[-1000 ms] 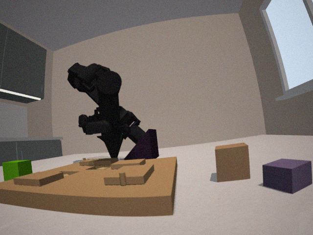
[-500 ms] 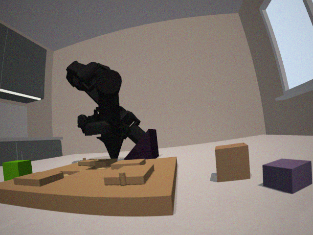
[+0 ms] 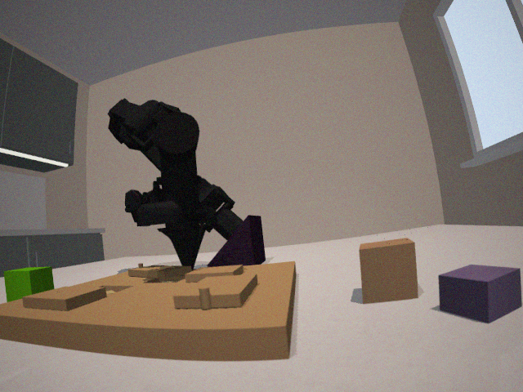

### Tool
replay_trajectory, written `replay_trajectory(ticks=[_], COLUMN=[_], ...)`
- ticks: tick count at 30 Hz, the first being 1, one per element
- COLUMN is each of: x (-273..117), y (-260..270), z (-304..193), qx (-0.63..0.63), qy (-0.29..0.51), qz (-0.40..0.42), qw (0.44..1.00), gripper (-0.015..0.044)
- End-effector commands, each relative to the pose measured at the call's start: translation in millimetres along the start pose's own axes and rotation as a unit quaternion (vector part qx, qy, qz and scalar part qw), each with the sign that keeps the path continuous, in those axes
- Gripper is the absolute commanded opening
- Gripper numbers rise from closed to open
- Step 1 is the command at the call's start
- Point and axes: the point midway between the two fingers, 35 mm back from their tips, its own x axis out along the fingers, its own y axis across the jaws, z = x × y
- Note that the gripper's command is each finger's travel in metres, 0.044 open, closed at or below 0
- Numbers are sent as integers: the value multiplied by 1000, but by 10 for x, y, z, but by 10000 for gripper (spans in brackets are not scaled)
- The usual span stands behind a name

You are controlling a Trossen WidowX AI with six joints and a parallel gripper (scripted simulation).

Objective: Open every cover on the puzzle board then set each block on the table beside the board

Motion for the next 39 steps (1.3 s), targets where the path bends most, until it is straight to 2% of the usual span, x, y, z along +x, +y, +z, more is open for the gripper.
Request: replay_trajectory(ticks=[1,39], x=[-6,-11], y=[89,457], z=[3,129], qx=[1,2], qy=[-1,-1], qz=[3,4], qw=[1000,1000], gripper=[0,0])
